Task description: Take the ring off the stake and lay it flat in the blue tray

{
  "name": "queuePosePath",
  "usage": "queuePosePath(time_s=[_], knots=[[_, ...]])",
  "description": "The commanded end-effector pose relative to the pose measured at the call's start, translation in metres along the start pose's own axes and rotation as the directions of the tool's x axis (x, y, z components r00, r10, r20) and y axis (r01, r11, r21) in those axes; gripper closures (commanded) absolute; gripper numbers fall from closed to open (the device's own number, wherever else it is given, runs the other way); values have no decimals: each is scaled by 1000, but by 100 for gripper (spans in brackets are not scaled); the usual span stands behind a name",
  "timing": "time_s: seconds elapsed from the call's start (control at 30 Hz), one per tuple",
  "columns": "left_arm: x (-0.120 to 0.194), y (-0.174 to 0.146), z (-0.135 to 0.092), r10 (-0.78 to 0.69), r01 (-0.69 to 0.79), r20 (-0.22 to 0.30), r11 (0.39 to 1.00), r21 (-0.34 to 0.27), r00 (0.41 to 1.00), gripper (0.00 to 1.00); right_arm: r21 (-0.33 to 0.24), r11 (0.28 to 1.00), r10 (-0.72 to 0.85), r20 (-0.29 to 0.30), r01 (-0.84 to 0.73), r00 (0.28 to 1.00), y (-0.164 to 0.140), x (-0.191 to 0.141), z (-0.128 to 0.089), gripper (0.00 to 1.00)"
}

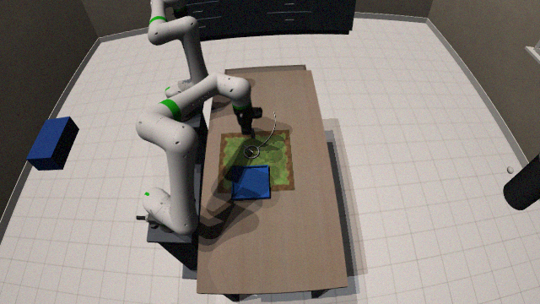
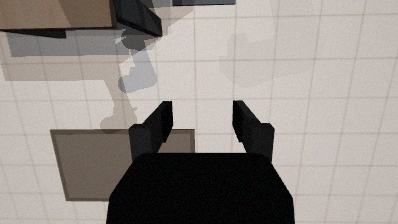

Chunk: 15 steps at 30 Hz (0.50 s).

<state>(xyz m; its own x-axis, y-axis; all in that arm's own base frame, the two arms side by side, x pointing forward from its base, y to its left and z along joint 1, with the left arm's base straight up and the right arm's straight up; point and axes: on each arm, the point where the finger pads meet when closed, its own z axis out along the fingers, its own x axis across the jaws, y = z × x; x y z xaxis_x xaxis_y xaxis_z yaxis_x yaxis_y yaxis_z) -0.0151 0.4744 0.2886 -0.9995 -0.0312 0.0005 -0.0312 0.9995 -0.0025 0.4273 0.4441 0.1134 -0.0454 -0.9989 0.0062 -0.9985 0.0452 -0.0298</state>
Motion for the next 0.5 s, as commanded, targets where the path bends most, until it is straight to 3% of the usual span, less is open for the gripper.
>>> queuePosePath(time_s=[0.0,0.07,0.1,0.2,0.47], knots=[[0,0,-1,0,0,0,1000,-3,1000,0,-7,961,-276,9,276,961,-4,-18,-1,100],[0,0,-1,0,0,0,1000,-3,1000,0,-7,961,-276,9,276,961,-4,-18,-1,100],[0,0,-1,0,0,0,1000,-3,1000,0,-2,908,-418,9,418,908,-4,-20,-1,100],[0,0,-1,0,0,0,1000,-3,1000,0,3,846,-533,7,533,846,-3,-26,-1,100],[0,0,-1,0,0,0,1000,-3,1000,0,6,559,-829,5,829,559,-1,-32,-1,100]])
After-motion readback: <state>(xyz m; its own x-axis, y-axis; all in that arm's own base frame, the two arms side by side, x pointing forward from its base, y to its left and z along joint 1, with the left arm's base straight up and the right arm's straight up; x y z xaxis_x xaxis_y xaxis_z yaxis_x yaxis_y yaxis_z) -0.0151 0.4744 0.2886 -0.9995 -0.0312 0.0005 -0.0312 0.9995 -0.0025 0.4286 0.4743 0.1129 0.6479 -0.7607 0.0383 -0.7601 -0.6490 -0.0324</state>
